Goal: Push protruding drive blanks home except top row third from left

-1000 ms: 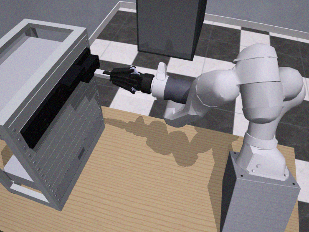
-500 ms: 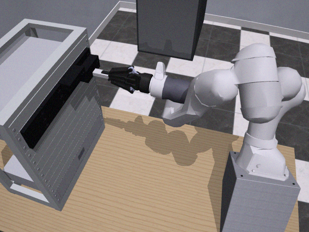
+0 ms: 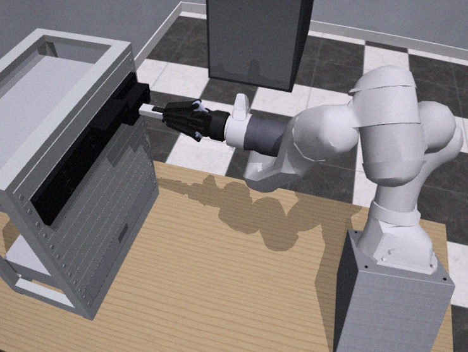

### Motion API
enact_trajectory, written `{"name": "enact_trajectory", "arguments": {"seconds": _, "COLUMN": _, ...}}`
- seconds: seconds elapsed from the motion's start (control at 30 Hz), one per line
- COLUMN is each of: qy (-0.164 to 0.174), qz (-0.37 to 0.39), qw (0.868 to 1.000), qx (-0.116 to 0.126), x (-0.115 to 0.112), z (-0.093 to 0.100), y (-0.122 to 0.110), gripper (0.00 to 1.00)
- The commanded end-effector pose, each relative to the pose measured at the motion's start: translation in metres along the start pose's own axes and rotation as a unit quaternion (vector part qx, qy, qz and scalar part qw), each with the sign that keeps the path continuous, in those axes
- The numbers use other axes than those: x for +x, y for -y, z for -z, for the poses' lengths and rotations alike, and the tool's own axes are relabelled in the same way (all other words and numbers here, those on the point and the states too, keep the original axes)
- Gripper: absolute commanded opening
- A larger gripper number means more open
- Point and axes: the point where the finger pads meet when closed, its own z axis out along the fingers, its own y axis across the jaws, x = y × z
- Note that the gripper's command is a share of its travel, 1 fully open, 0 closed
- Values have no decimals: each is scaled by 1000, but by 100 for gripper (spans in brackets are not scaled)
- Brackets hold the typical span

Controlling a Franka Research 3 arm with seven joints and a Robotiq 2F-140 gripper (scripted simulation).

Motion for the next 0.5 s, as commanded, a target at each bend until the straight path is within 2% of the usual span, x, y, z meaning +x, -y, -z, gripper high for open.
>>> {"name": "enact_trajectory", "arguments": {"seconds": 0.0, "qy": -1, "qz": 3, "qw": 1000, "qx": -2, "x": 1, "z": -6, "y": -1, "gripper": 0}}
{"name": "enact_trajectory", "arguments": {"seconds": 0.47, "qy": -1, "qz": 3, "qw": 1000, "qx": -2, "x": 1, "z": -10, "y": -2, "gripper": 0}}
